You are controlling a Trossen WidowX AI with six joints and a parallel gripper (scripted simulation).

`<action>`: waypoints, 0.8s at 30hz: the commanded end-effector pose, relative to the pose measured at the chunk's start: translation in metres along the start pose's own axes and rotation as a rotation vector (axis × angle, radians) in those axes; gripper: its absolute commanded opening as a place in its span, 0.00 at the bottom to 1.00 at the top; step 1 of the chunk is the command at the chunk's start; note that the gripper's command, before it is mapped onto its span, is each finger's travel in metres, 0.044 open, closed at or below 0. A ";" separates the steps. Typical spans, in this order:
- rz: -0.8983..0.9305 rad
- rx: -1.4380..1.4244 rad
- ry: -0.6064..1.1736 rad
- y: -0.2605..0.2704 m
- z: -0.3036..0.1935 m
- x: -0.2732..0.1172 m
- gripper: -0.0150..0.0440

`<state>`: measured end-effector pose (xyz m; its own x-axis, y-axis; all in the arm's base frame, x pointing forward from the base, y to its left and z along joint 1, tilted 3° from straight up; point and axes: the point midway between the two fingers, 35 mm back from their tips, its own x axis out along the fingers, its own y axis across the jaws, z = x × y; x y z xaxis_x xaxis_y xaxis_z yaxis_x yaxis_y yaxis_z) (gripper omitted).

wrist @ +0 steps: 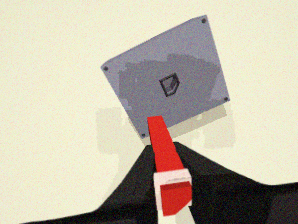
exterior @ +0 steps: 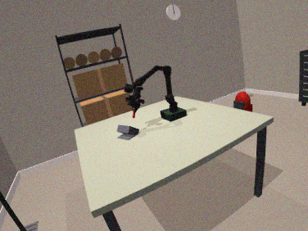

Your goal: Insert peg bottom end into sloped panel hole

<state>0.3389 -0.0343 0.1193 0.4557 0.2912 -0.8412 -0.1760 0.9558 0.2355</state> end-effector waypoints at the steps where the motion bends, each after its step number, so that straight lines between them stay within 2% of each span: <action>1: 0.002 -0.032 -0.009 -0.002 -0.001 -0.001 0.25; 15: -0.006 -0.143 -0.041 -0.011 0.000 -0.005 0.25; 24: -0.011 -0.194 -0.055 -0.016 0.003 0.008 0.25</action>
<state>0.3465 -0.0484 0.1193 0.5118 0.2804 -0.8121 -0.3156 0.9405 0.1258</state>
